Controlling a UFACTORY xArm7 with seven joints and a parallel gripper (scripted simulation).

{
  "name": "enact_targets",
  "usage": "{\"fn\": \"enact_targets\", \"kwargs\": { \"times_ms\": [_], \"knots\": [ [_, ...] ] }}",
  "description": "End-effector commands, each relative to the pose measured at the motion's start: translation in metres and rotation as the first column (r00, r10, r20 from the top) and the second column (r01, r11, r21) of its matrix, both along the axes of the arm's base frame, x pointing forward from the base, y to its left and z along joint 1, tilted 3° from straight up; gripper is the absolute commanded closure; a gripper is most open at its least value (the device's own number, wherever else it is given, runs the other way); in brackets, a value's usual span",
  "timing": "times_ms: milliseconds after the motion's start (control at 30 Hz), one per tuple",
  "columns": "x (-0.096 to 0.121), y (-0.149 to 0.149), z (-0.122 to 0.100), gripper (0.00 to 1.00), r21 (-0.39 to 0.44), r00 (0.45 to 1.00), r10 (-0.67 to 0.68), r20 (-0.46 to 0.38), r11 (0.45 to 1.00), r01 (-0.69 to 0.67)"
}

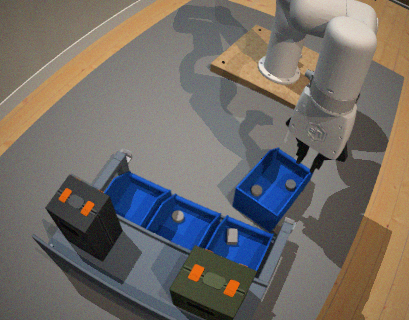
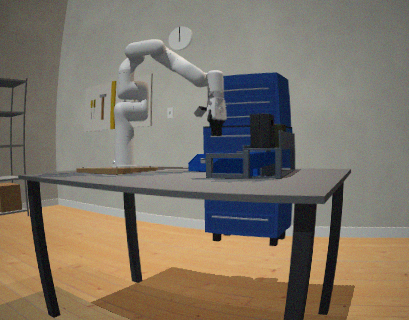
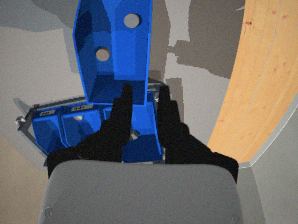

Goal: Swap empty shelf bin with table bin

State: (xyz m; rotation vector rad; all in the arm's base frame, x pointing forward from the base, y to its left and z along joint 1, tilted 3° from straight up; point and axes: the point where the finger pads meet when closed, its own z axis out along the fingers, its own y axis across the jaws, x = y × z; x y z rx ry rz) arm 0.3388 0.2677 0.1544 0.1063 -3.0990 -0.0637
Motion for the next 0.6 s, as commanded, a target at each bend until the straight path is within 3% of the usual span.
{"fn": "enact_targets", "kwargs": {
  "times_ms": [0, 567],
  "knots": [
    [0.0011, 0.0006, 0.0013, 0.74, 0.002, 1.0, 0.0, 0.003, 1.0, 0.0],
    [0.0011, 0.0006, -0.0005, 0.74, 0.001, 1.0, 0.0, 0.003, 1.0, 0.0]
  ]
}}
